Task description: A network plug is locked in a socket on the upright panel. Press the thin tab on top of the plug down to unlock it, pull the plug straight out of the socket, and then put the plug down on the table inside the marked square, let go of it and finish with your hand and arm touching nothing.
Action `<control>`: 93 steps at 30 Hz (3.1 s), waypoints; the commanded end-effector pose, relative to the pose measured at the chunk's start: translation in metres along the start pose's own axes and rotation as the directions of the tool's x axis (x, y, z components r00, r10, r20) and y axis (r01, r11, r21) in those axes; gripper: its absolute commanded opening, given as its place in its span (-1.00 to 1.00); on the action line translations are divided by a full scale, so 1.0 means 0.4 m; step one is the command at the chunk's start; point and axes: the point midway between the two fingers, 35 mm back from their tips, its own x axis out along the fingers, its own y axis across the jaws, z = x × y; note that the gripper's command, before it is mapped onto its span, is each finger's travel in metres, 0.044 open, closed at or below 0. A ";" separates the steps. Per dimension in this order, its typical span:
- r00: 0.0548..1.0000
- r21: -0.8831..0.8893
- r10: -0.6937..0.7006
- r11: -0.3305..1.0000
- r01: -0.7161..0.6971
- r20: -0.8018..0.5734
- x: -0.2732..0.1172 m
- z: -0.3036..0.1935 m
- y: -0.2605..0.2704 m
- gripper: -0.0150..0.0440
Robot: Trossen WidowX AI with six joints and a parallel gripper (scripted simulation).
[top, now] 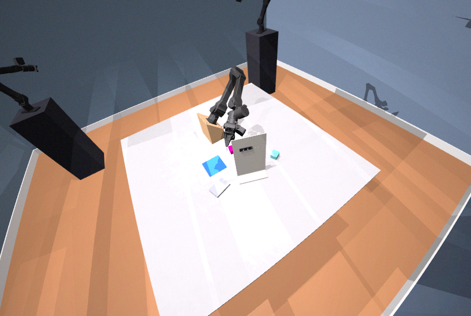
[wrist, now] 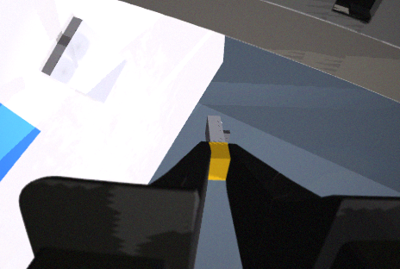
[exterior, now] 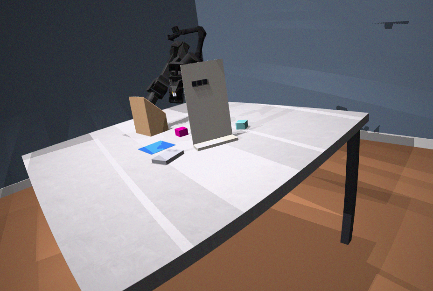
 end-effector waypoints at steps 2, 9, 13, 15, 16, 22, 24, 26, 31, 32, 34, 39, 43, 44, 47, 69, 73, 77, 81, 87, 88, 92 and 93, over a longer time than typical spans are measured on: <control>0.997 -0.023 0.073 0.997 -0.073 0.001 0.032 -0.030 0.033 -0.49; 0.988 -0.043 0.153 0.987 -0.153 0.010 0.065 -0.066 0.069 -0.49; 0.980 -0.046 0.196 0.980 -0.195 0.015 0.080 -0.087 0.090 -0.49; 0.976 -0.047 0.217 0.975 -0.216 0.019 0.087 -0.097 0.100 -0.49; 0.974 -0.048 0.227 0.973 -0.226 0.021 0.090 -0.102 0.106 -0.49; 0.957 -0.054 0.287 0.957 -0.284 0.041 0.107 -0.130 0.138 -0.49; 0.951 -0.056 0.306 0.951 -0.303 0.050 0.112 -0.139 0.150 -0.49; 0.944 -0.058 0.324 0.945 -0.321 0.060 0.117 -0.147 0.161 -0.49; 0.926 -0.061 0.367 0.930 -0.363 0.088 0.126 -0.168 0.189 -0.49; 0.922 -0.062 0.375 0.927 -0.371 0.094 0.127 -0.172 0.195 -0.49; 0.914 -0.063 0.391 0.920 -0.386 0.107 0.130 -0.179 0.206 -0.49; 0.894 -0.064 0.426 0.905 -0.421 0.142 0.135 -0.197 0.234 -0.49; 0.876 -0.064 0.450 0.893 -0.446 0.173 0.137 -0.209 0.256 -0.49; 0.872 -0.064 0.455 0.890 -0.451 0.181 0.137 -0.212 0.262 -0.49; 0.858 -0.063 0.470 0.882 -0.467 0.206 0.137 -0.220 0.278 -0.49; 0.815 -0.057 0.500 0.860 -0.508 0.292 0.142 -0.237 0.342 -0.49; 0.815 -0.057 0.501 0.860 -0.508 0.292 0.147 -0.235 0.350 -0.49; 0.815 -0.057 0.501 0.860 -0.508 0.292 0.151 -0.233 0.358 -0.49; 0.815 -0.057 0.501 0.859 -0.508 0.291 0.156 -0.231 0.367 -0.49; 0.815 -0.057 0.501 0.859 -0.508 0.291 0.161 -0.228 0.379 -0.49; 0.815 -0.057 0.501 0.859 -0.508 0.291 0.162 -0.228 0.381 -0.49; 0.815 -0.057 0.501 0.859 -0.508 0.291 0.166 -0.226 0.389 -0.49; 0.815 -0.057 0.501 0.859 -0.508 0.291 0.166 -0.225 0.391 -0.49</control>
